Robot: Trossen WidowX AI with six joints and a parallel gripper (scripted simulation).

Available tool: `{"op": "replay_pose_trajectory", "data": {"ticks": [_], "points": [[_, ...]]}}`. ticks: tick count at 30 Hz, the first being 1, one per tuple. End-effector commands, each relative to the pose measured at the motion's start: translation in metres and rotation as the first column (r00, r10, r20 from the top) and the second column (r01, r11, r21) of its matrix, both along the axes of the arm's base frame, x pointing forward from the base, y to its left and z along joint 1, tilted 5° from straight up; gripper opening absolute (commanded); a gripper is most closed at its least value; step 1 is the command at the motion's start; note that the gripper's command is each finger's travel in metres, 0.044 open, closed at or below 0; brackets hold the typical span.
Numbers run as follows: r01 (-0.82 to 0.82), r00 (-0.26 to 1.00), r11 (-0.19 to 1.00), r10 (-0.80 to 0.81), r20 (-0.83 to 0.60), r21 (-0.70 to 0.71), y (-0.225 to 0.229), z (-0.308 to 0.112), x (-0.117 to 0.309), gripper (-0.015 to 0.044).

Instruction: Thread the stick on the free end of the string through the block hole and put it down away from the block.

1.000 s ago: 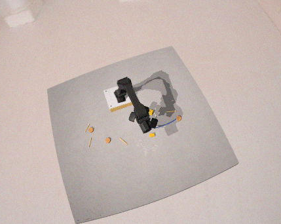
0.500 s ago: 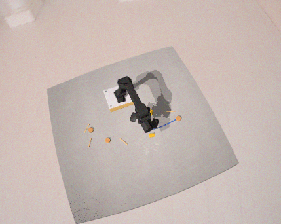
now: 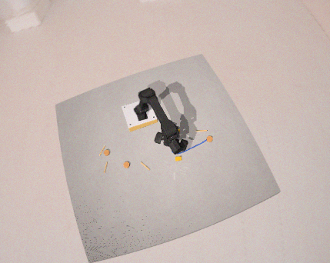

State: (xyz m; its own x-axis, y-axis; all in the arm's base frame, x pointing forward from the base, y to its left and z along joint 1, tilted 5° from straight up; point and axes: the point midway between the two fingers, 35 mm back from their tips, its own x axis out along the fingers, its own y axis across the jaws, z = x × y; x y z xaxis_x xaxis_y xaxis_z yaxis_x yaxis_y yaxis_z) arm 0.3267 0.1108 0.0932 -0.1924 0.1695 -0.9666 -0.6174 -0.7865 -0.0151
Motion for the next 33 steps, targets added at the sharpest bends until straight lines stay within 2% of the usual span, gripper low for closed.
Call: {"op": "replay_pose_trajectory", "data": {"ticks": [1,33], "points": [[0.004,1.000,1.000,-0.003,0.013,-0.014,0.002,-0.004,-0.001,0.0000],[0.030,0.990,0.995,-0.016,0.141,-0.100,0.022,-0.041,-0.011,0.0000]]}}
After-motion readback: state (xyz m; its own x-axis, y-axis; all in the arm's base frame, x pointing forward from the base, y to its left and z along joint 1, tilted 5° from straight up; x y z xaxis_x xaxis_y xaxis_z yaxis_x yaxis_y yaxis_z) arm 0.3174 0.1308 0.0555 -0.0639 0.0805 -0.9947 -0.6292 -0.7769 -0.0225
